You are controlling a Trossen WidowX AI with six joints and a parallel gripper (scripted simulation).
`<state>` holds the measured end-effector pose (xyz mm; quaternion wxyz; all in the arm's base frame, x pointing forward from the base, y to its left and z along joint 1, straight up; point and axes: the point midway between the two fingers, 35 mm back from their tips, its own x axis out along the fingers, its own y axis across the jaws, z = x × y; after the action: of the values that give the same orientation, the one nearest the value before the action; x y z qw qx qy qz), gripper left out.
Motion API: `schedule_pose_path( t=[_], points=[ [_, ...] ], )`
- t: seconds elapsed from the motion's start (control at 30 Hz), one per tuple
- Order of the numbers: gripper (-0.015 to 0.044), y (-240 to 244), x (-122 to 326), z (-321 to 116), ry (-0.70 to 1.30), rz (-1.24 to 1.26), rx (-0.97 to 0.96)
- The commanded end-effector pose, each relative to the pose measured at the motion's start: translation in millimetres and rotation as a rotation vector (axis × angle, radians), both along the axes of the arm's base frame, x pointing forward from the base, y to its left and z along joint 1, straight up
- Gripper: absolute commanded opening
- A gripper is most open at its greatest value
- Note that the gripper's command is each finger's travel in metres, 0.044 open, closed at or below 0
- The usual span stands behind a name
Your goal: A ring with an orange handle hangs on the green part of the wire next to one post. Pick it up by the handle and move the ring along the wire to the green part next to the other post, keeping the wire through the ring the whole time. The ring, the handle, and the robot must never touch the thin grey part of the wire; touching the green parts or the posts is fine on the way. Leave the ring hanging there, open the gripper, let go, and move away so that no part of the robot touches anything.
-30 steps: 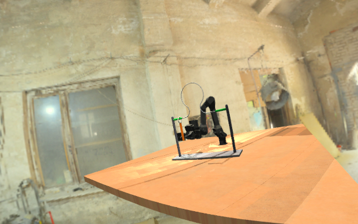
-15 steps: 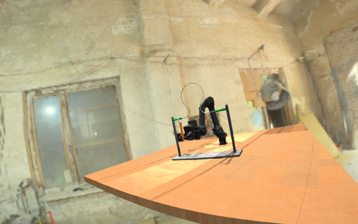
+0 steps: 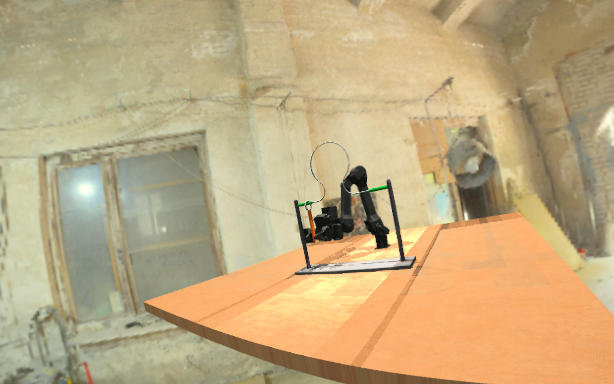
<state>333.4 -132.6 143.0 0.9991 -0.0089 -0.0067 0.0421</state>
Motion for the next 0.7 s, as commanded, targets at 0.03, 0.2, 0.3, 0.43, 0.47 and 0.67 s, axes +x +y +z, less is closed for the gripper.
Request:
schedule_pose_path(
  t=[0.03, 0.2, 0.3, 0.43, 0.47, 0.67],
  points=[
    [0.0160, -1.3, 0.8, 0.4, 0.000, -0.006, 0.006],
    [0.0160, -1.3, 0.8, 0.4, 0.000, -0.006, 0.006],
    [0.0160, -1.3, 0.8, 0.4, 0.000, -0.006, 0.006],
    [0.0160, -1.3, 0.8, 0.4, 0.000, -0.006, 0.006],
    [0.0160, -1.3, 0.8, 0.4, 0.000, -0.006, 0.006],
    [0.0029, -0.2, 0.3, 0.4, -0.001, 0.000, -0.001]
  ],
)
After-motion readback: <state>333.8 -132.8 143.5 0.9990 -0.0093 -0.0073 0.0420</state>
